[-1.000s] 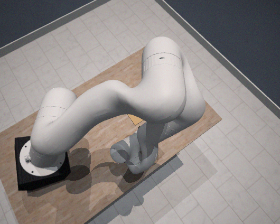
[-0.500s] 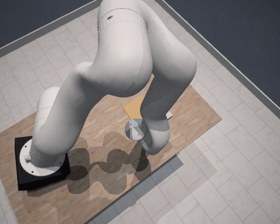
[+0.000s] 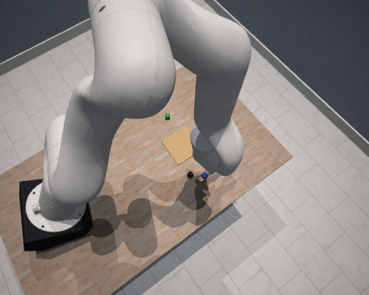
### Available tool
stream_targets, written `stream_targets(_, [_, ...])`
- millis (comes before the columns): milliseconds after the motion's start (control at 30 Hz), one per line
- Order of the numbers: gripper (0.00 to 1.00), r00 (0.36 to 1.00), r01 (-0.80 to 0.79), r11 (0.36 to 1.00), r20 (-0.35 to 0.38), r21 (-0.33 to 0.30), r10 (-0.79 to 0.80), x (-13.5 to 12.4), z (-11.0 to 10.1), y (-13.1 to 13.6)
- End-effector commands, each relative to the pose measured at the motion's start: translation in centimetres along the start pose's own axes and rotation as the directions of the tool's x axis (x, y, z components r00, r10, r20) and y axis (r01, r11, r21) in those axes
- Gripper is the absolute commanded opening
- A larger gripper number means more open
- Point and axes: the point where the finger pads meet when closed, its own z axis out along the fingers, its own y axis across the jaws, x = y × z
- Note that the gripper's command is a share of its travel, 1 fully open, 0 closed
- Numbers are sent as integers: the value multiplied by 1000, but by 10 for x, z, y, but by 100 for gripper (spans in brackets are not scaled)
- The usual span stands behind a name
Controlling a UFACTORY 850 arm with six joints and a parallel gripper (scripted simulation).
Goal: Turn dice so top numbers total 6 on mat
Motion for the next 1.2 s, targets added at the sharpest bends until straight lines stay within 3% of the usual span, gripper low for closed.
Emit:
stream_targets(0, [36, 997, 0, 1000, 72, 2, 0, 3, -2, 1])
stream_targets(100, [36, 997, 0, 1000, 76, 1, 0, 3, -3, 1])
stream_targets(133, [100, 997, 0, 1000, 76, 1, 0, 3, -3, 1])
stream_targets(667, [100, 997, -21, 1000, 76, -1, 21, 3, -2, 1])
stream_targets(867, [100, 987, -141, 990, 76, -9, 142, 3, -1, 1])
stream_targets(1067, [100, 937, -341, 940, 74, -23, 342, 2, 2, 1])
stream_targets(1167, [100, 935, -346, 938, 74, -23, 347, 2, 2, 1])
